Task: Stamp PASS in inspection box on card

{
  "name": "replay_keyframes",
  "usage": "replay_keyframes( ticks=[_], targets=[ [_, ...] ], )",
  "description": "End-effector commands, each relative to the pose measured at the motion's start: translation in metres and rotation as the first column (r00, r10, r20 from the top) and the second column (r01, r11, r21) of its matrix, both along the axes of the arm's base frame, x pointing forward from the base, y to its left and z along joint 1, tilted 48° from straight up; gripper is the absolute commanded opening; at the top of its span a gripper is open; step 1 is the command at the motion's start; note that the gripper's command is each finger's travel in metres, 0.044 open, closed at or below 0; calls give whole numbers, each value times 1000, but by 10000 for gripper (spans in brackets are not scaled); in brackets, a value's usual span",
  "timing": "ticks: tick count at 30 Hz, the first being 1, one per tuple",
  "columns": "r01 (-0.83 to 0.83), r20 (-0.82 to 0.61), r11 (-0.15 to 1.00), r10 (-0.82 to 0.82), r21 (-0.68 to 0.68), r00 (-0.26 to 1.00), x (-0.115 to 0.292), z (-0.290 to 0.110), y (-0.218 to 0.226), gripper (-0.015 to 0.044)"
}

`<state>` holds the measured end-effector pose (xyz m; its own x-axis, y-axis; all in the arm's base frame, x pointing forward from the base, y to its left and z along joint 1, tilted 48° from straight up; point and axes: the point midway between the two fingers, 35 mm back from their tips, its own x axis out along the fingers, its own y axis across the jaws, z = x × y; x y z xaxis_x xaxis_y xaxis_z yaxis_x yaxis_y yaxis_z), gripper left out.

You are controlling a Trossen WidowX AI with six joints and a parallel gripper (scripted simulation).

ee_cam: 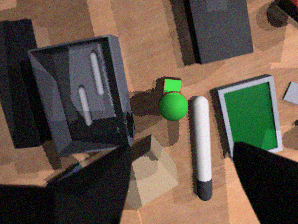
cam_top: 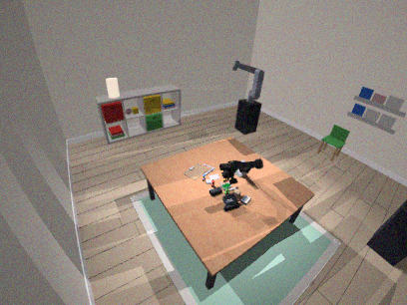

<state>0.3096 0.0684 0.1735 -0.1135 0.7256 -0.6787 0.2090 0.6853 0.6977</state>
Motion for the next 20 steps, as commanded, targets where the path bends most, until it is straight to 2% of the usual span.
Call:
replay_keyframes(
  ticks=[1,20],
  targets=[
    [-5,-9,1000,5,-1,1000,0,-1,-1,256],
    [-1,-6,1000,1,1,1000,1,0,-1,256]
  ],
)
